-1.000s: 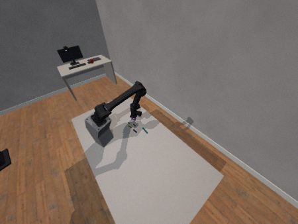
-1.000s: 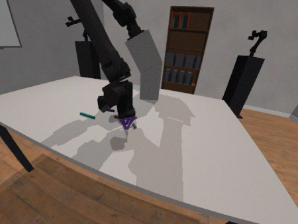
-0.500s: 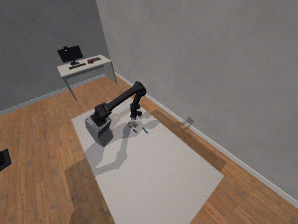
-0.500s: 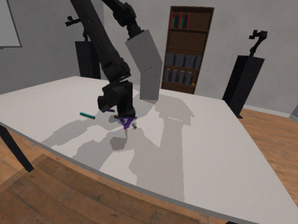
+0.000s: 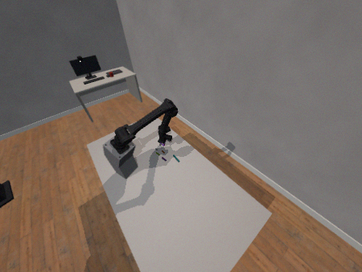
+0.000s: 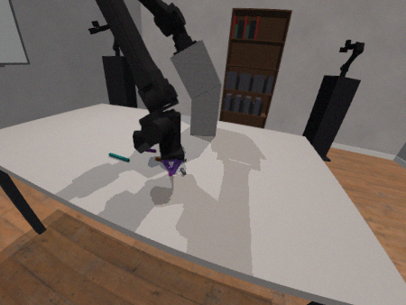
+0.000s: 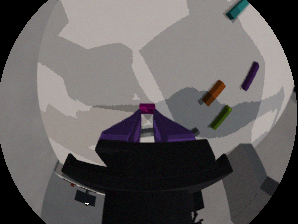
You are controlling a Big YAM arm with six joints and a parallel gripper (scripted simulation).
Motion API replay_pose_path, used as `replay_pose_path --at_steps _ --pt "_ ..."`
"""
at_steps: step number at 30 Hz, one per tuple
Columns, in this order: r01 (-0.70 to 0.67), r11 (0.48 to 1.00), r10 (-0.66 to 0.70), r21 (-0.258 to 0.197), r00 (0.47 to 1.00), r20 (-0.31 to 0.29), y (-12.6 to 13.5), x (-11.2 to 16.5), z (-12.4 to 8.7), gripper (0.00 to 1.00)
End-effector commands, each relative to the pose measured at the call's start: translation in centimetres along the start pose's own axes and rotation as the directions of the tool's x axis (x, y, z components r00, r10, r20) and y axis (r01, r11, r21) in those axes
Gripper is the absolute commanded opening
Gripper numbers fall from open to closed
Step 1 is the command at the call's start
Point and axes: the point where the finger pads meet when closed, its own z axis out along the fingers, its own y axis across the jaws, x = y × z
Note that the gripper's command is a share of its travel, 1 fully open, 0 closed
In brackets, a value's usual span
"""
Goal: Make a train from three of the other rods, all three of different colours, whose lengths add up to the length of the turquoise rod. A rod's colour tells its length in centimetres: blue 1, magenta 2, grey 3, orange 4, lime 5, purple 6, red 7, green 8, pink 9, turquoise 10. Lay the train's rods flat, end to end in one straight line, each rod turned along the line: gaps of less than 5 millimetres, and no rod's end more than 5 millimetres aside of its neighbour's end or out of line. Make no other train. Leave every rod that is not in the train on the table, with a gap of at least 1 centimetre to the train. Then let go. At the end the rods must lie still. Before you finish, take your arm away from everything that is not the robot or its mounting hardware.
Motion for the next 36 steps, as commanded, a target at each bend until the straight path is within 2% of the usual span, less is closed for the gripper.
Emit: replay_pose_path --at_steps 1,15,16,18,23,25,31,35,36 --pt "-0.011 1.000 0.011 0.002 1.000 0.001 -0.5 -0.2 0.9 0.15" --pt "-0.016 1.000 0.016 0.007 1.000 -0.001 -0.8 -0.1 0.7 0.15" --pt "-0.034 0.999 0.034 -0.007 0.999 0.008 -0.1 -1.1 -0.4 0.15" --pt "-0.002 1.000 0.002 -0.019 1.000 0.010 1.0 -0.3 -2.2 0.15" --pt "-0.002 1.000 0.002 -0.018 1.000 0.011 0.9 -0.3 -5.4 0.15" --pt "-0.002 1.000 0.002 -0.018 1.000 0.011 0.9 -0.3 -5.4 0.15" --pt "-0.002 1.000 0.002 -0.020 1.000 0.010 0.8 -0.2 -9.7 0.15" --pt "-0.002 1.000 0.003 -0.020 1.000 0.009 0.8 -0.2 -11.0 0.15" --pt "0.003 1.000 -0.003 -0.003 1.000 0.002 0.1 0.3 -10.4 0.15"
